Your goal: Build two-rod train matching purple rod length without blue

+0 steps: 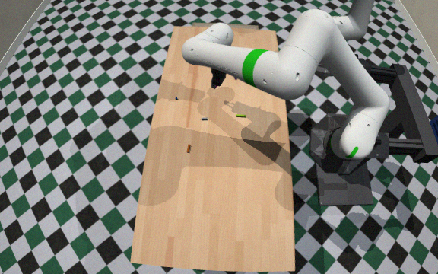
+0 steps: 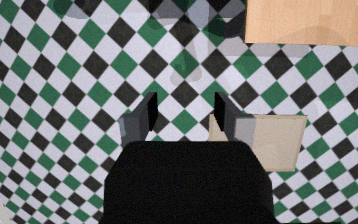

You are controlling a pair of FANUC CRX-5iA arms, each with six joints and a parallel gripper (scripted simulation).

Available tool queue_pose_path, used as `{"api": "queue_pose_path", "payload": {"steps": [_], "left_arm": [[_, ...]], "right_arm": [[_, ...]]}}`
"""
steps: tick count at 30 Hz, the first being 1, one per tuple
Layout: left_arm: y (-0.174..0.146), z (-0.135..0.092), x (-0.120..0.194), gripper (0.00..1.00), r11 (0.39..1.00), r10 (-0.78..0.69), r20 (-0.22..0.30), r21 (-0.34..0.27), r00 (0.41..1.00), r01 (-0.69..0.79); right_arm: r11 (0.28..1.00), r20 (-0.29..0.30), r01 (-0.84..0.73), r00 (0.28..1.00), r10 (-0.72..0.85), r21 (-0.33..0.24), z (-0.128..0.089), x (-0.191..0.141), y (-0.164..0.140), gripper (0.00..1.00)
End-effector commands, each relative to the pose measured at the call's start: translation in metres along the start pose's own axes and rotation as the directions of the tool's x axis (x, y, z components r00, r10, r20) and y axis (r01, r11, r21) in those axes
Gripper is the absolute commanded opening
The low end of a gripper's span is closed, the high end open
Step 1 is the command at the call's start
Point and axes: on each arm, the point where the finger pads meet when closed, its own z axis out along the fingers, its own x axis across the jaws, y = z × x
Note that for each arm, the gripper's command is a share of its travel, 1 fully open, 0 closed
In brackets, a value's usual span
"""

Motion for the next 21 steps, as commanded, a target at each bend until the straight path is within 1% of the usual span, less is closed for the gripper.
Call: {"api": "queue_pose_path", "payload": {"steps": [1, 5, 7, 8, 10, 19, 21], "left_arm": [[-0.001, -0.002, 0.000, 0.24, 1.000, 0.000, -0.001, 0.002, 1.000, 0.000], [-0.001, -0.002, 0.000, 0.24, 1.000, -0.001, -0.001, 0.002, 1.000, 0.001], [0.001, -0.003, -0.008, 0.24, 1.000, -0.008, -0.002, 0.002, 1.000, 0.008], [0.003, -0.003, -0.018, 0.24, 1.000, -0.018, -0.004, 0.002, 1.000, 0.018], [0.012, -0.005, -0.048, 0.24, 0.999, -0.047, -0.007, 0.002, 0.999, 0.047], [0.042, -0.008, -0.117, 0.24, 0.993, -0.120, -0.014, 0.000, 0.993, 0.120], [0.042, -0.008, -0.117, 0.24, 0.993, -0.120, -0.014, 0.000, 0.993, 0.120]], "right_arm": [[1.000, 0.000, 0.000, 1.000, 0.000, -0.002, -0.001, 0.000, 0.000, 1.00], [1.000, 0.000, 0.000, 1.000, 0.000, -0.002, -0.001, 0.000, 0.000, 1.00], [1.000, 0.000, 0.000, 1.000, 0.000, -0.002, -0.001, 0.000, 0.000, 1.00], [1.000, 0.000, 0.000, 1.000, 0.000, -0.002, -0.001, 0.000, 0.000, 1.00], [1.000, 0.000, 0.000, 1.000, 0.000, -0.002, -0.001, 0.000, 0.000, 1.00], [1.000, 0.000, 0.000, 1.000, 0.000, -0.002, -0.001, 0.000, 0.000, 1.00], [1.000, 0.000, 0.000, 1.000, 0.000, -0.002, -0.001, 0.000, 0.000, 1.00]]}}
